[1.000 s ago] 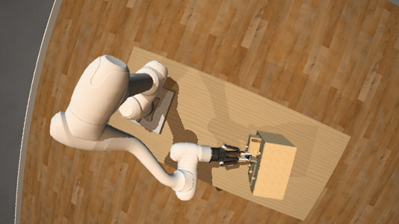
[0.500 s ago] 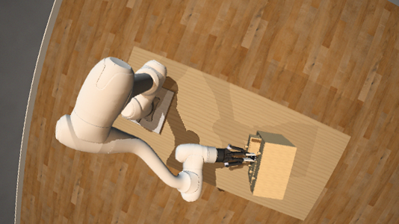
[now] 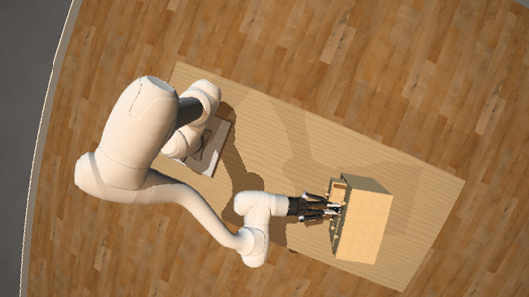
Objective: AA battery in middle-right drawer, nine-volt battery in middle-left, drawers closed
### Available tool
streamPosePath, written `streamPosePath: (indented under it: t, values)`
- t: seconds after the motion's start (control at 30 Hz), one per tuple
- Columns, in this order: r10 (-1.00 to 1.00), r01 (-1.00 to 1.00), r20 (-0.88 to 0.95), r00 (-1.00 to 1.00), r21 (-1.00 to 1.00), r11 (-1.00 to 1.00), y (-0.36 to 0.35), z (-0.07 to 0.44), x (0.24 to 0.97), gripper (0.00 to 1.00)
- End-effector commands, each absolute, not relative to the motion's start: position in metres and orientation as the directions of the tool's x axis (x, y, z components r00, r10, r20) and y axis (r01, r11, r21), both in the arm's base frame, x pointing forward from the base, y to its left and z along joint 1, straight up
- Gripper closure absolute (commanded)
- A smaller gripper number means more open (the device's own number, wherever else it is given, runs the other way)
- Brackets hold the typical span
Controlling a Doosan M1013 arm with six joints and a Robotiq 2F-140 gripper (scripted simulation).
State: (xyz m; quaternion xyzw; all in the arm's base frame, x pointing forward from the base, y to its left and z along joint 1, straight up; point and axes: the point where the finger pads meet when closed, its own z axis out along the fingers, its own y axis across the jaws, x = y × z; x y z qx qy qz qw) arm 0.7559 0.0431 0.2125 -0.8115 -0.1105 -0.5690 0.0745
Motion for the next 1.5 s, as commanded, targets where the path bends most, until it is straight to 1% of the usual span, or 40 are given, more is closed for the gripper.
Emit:
streamPosePath:
  t: [0.0,1.17,1.2,1.23,1.4,1.47]
  values:
    - [0.097,0.263,0.939,0.329,0.007,-0.965,0.0431,0.2115,0.7578,0.86]
    - [0.097,0.263,0.939,0.329,0.007,-0.965,0.0415,0.2101,0.7566,0.86]
    - [0.097,0.263,0.939,0.329,0.007,-0.965,0.0415,0.2101,0.7566,0.84]
    - [0.097,0.263,0.939,0.329,0.007,-0.965,0.0415,0.2101,0.7566,0.84]
    - [0.097,0.263,0.939,0.329,0.007,-0.965,0.0415,0.2101,0.7566,0.77]
    - [0.097,0.263,0.939,0.329,0.007,-0.965,0.0415,0.2101,0.7566,0.77]
